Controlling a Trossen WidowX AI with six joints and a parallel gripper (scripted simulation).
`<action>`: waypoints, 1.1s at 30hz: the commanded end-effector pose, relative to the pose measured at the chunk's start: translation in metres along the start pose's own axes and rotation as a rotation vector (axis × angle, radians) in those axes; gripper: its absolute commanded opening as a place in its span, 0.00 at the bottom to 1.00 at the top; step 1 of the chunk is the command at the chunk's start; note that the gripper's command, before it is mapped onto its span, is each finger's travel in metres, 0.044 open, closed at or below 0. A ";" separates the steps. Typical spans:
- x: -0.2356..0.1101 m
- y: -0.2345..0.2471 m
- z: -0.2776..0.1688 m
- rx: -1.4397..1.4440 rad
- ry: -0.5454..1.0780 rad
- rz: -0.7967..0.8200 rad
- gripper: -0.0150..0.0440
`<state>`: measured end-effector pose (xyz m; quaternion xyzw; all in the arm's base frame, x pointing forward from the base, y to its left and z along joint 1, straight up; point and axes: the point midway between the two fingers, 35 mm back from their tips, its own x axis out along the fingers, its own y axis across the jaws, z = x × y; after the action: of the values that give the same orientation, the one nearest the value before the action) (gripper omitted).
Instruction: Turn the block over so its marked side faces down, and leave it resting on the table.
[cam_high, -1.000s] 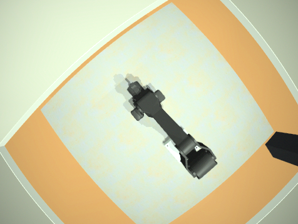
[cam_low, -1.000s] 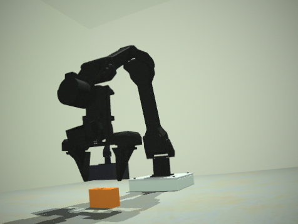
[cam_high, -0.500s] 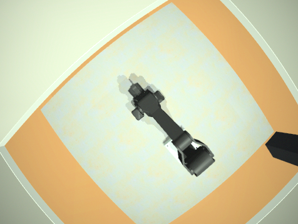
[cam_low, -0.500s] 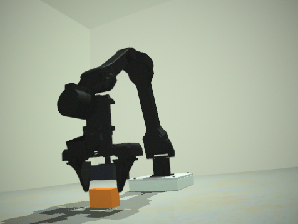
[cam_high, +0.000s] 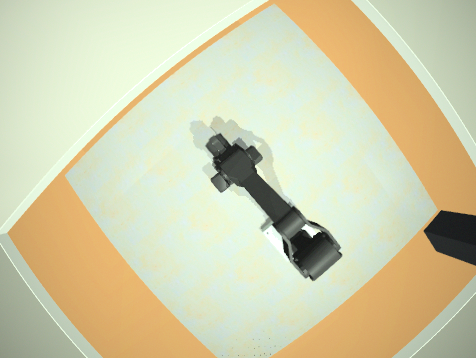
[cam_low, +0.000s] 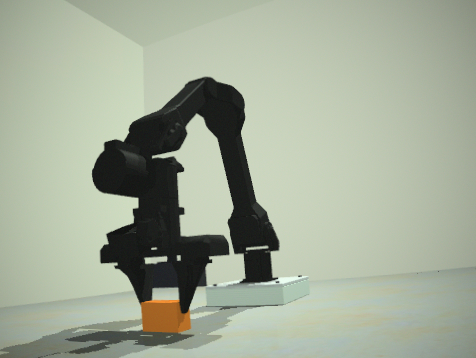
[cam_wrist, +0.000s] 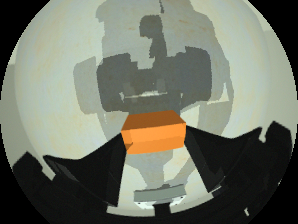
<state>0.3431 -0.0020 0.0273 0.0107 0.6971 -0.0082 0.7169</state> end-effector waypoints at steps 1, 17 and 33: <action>0.001 0.000 0.000 -0.002 0.000 0.002 0.65; -0.004 0.000 0.000 -0.002 0.000 0.002 0.41; -0.024 0.000 0.002 -0.003 -0.103 0.001 0.25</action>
<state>0.3445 -0.0020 0.0529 0.0108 0.6760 -0.0080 0.7367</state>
